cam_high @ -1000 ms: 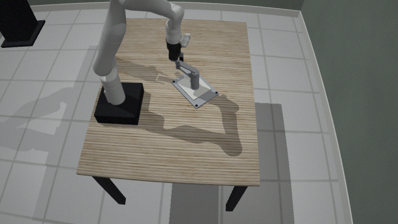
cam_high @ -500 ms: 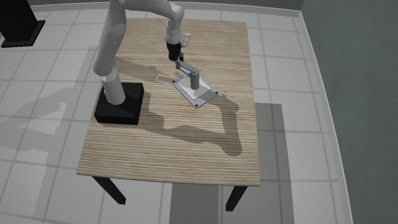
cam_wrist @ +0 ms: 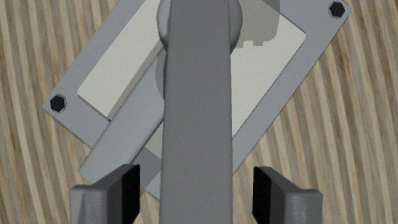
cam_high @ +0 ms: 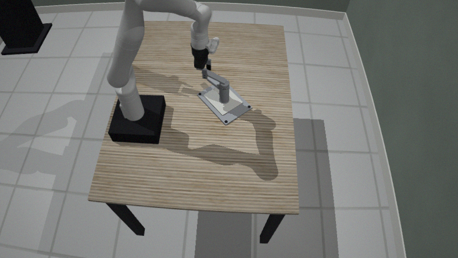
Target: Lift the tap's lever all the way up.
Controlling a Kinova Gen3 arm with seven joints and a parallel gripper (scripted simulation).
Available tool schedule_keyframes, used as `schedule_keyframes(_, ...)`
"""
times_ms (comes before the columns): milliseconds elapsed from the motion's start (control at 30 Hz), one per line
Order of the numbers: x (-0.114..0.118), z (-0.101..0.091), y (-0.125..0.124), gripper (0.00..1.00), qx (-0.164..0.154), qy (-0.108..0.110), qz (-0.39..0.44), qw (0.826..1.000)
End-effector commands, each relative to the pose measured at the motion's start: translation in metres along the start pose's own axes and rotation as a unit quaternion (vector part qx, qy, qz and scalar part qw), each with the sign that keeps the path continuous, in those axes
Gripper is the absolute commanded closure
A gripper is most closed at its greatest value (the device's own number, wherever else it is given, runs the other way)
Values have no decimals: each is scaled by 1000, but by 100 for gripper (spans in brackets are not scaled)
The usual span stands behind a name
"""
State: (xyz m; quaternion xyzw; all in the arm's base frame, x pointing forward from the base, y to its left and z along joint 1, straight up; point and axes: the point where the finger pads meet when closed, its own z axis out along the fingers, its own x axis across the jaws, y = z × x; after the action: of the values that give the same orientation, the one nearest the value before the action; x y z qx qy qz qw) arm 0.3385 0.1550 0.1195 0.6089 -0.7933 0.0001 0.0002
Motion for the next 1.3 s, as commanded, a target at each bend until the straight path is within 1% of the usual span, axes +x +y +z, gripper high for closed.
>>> schedule_keyframes(0,0,-5,0,0,1,0,0,1000)
schedule_keyframes(367,0,-34,0,0,1,0,0,1000)
schedule_keyframes(433,0,-34,0,0,1,0,0,1000)
schedule_keyframes(767,0,-57,0,0,1,0,0,1000)
schedule_keyframes(933,0,-63,0,0,1,0,0,1000)
schedule_keyframes(1200,0,-64,0,0,1,0,0,1000)
schedule_keyframes(1233,0,-64,0,100,1,0,0,1000)
schedule_keyframes(1267,0,-64,0,100,1,0,0,1000)
